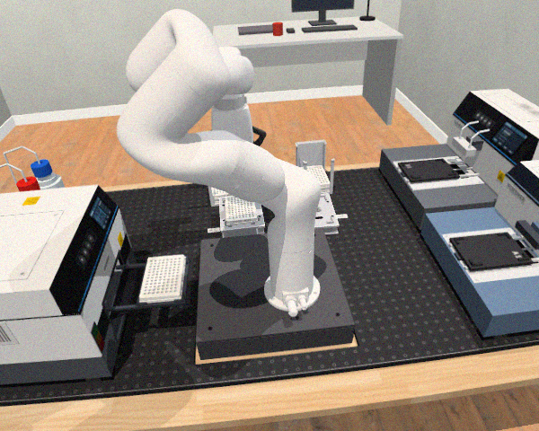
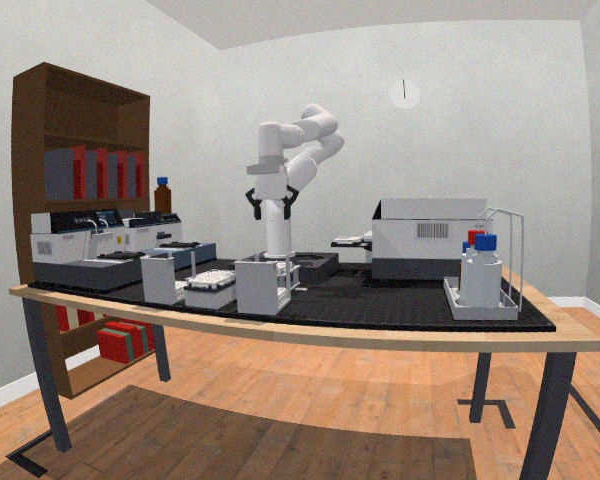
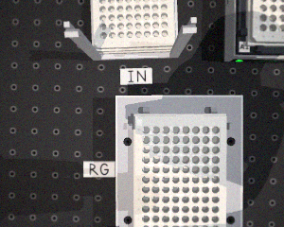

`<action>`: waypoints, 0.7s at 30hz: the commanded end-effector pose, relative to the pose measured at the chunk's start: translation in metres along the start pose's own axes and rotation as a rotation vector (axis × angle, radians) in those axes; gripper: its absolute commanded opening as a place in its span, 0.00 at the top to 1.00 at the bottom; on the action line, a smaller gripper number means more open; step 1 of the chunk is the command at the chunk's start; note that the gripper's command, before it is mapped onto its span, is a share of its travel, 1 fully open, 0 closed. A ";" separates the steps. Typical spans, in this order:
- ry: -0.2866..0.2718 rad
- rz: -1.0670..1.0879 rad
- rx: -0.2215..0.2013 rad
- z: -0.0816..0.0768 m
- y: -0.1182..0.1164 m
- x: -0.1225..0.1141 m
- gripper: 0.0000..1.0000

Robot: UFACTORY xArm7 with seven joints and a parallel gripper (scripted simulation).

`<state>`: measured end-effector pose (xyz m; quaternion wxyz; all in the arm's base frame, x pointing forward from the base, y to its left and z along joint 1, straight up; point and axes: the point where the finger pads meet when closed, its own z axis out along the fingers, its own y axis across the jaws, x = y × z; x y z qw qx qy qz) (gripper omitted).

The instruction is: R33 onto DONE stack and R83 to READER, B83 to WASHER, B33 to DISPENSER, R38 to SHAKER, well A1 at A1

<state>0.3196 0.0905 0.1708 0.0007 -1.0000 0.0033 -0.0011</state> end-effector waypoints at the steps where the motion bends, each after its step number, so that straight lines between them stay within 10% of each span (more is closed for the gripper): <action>1: 0.003 0.000 0.001 -0.001 0.000 0.001 0.00; 21: 0.003 0.000 0.001 0.018 0.000 0.001 0.00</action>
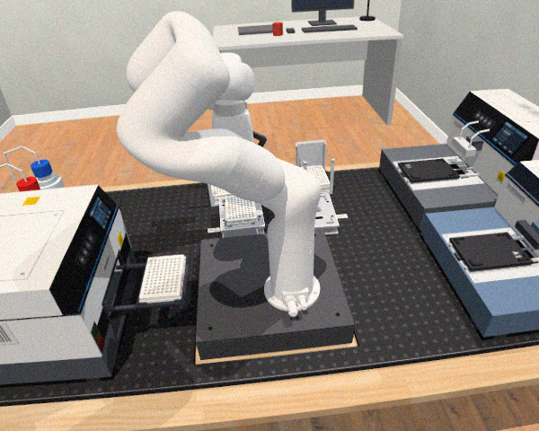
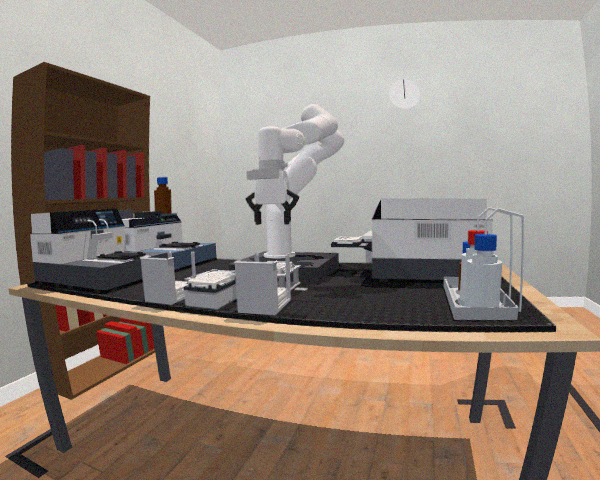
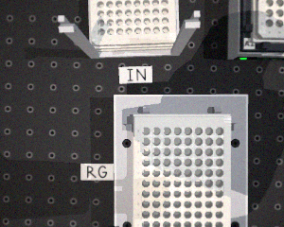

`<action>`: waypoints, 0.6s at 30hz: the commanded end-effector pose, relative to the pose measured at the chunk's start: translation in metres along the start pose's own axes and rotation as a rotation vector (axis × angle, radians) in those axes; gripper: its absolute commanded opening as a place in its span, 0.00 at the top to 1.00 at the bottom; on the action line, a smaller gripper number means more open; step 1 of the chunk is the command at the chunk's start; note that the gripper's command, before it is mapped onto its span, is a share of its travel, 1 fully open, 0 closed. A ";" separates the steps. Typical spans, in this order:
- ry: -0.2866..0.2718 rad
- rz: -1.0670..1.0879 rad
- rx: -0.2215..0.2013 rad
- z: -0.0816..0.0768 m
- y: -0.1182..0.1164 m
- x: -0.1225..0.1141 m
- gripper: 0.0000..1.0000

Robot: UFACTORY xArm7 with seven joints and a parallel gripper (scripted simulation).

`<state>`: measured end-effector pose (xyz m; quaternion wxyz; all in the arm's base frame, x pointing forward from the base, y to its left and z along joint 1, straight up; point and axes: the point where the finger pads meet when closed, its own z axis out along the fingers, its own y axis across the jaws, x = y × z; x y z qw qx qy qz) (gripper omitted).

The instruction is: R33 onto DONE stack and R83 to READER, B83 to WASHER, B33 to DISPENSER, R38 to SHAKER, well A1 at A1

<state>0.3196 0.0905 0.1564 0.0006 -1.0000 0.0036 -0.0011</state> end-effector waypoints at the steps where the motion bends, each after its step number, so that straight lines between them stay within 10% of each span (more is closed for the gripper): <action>1: 0.003 0.000 0.001 0.005 0.000 0.001 0.00; 18: 0.003 0.000 0.001 0.025 0.000 0.001 0.00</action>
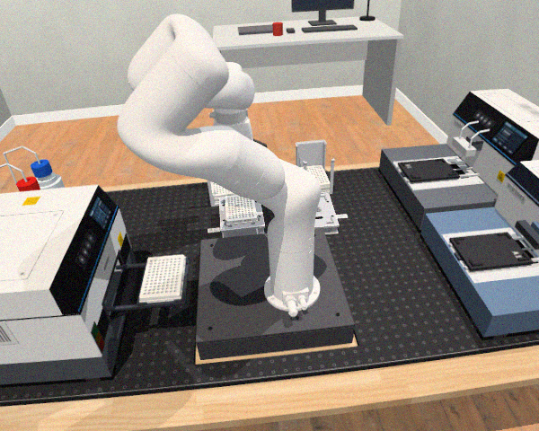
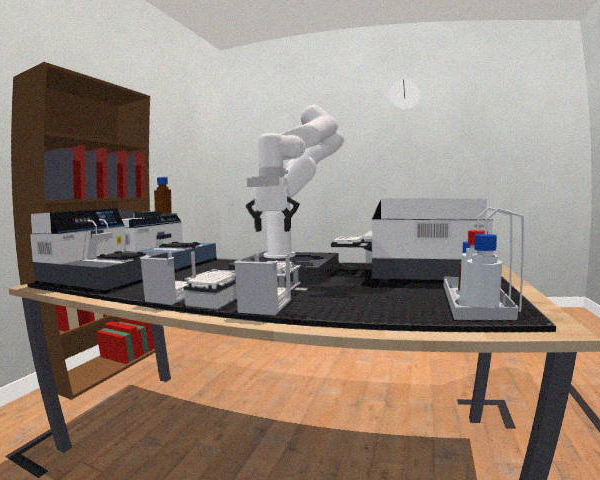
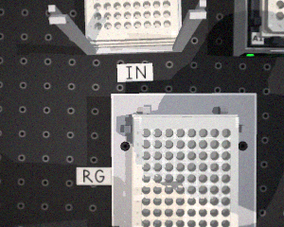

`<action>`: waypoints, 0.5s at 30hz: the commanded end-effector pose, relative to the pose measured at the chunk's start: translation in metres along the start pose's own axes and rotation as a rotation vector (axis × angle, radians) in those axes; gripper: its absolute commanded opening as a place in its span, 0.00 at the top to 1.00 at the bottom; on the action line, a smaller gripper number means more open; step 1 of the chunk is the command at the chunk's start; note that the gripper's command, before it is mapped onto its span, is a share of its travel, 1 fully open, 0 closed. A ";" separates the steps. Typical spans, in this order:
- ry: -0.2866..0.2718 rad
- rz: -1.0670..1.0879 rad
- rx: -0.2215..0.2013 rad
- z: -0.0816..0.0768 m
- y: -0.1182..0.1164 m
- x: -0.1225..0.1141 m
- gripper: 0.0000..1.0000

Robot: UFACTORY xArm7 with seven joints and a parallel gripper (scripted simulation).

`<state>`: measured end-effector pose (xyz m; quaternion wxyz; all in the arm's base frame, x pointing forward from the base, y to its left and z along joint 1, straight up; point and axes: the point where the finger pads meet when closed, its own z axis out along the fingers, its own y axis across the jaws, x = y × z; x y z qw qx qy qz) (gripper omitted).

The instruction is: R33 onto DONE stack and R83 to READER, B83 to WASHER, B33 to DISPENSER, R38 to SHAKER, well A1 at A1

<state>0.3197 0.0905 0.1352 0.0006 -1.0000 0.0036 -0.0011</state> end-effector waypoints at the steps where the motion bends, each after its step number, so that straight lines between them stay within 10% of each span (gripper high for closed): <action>1: 0.003 0.000 0.001 0.005 0.000 0.001 0.00; 15: 0.003 0.000 0.001 0.021 0.000 0.001 0.00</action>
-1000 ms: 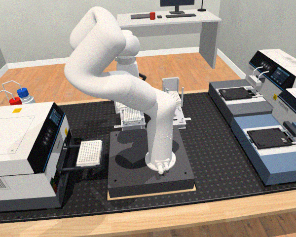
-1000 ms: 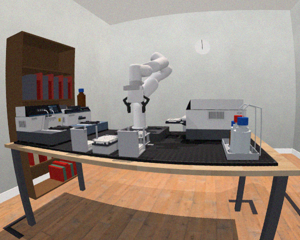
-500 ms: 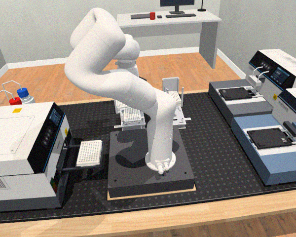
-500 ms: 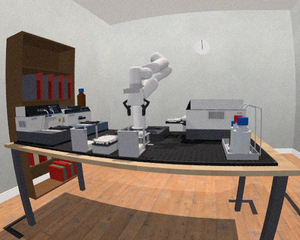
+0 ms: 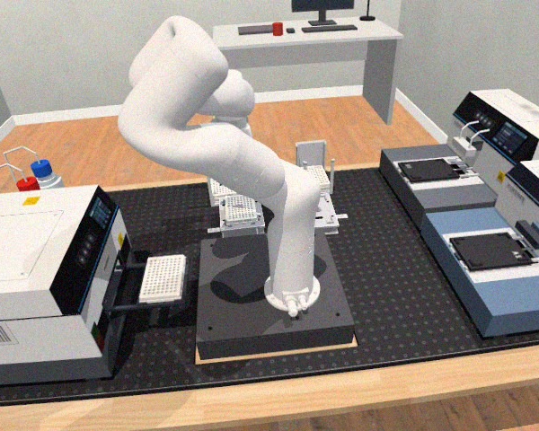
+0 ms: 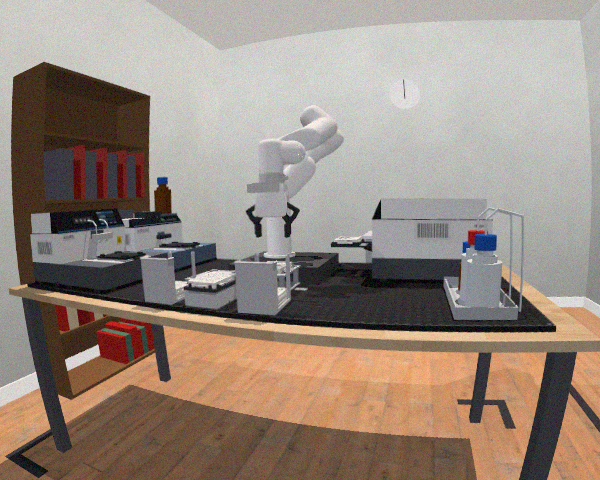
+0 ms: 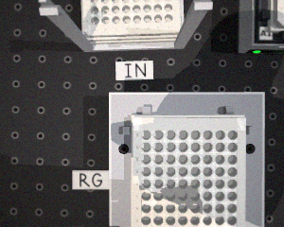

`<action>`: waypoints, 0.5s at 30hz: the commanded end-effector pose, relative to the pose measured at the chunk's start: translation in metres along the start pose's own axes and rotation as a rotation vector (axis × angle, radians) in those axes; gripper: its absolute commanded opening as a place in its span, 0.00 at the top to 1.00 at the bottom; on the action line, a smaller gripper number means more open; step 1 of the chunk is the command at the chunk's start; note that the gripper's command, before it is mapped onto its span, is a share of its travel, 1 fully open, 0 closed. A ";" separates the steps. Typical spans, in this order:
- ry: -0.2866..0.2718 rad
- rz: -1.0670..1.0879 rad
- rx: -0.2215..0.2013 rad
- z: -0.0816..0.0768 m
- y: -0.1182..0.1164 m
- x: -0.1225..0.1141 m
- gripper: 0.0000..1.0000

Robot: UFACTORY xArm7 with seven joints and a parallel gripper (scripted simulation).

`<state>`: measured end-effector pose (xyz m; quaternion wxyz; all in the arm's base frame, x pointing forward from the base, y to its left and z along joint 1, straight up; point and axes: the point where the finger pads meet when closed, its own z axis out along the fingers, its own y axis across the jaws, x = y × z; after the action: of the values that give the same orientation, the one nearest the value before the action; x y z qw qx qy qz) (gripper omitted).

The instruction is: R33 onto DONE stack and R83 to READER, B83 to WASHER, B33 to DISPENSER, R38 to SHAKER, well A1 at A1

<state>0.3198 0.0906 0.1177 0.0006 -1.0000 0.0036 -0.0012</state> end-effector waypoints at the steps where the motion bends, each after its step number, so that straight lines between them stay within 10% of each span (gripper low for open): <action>1: 0.002 0.000 0.001 0.005 0.000 0.001 0.00; 15: 0.002 0.000 0.001 0.021 0.000 0.001 0.00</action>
<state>0.3197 0.0906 0.0998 0.0006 -1.0000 0.0036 -0.0011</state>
